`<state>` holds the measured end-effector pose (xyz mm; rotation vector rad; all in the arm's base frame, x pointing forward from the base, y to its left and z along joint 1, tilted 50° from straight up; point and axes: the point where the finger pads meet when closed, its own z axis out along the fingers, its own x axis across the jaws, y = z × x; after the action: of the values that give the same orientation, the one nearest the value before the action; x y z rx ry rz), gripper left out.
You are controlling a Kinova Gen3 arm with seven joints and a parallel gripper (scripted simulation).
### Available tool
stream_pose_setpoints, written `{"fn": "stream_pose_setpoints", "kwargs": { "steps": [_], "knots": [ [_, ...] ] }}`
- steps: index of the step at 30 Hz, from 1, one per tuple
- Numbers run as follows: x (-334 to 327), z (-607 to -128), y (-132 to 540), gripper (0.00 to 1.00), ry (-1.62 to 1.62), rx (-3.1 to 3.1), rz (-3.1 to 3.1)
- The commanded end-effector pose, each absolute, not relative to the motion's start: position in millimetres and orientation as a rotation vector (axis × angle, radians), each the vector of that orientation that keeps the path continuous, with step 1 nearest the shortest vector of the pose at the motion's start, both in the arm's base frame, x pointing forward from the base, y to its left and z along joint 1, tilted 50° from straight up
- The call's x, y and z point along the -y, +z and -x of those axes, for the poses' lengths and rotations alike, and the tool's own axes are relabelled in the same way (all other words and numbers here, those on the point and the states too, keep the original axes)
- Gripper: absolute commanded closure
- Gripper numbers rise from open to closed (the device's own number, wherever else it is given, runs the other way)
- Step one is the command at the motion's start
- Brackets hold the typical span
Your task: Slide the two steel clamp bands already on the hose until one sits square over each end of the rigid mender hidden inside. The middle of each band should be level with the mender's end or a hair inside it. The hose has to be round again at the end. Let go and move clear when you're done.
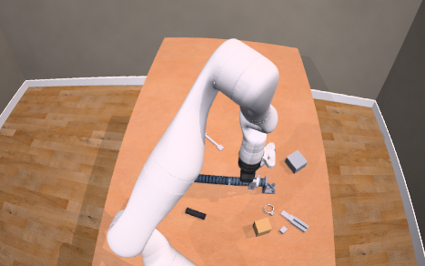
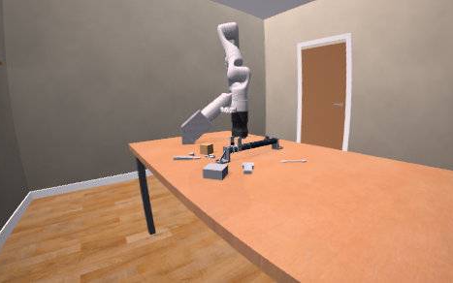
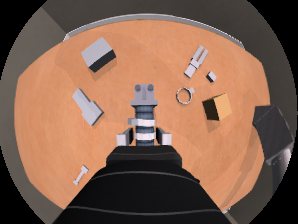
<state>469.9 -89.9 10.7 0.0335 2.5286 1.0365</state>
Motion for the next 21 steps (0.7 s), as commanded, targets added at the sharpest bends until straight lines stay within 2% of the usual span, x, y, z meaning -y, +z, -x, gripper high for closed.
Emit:
{"fn": "stream_pose_setpoints", "kwargs": {
  "steps": [1,10,11,21],
  "knots": [
    [88.8,-470.4,10.4,0.14,1.038,-2.529,-0.032],
    [88.8,-470.4,10.4,0.14,1.038,-2.529,-0.032],
    [88.8,-470.4,10.4,0.25,1.038,-2.529,-0.032],
    [88.8,-470.4,10.4,0.25,1.038,-2.529,-0.032]
  ]
}}
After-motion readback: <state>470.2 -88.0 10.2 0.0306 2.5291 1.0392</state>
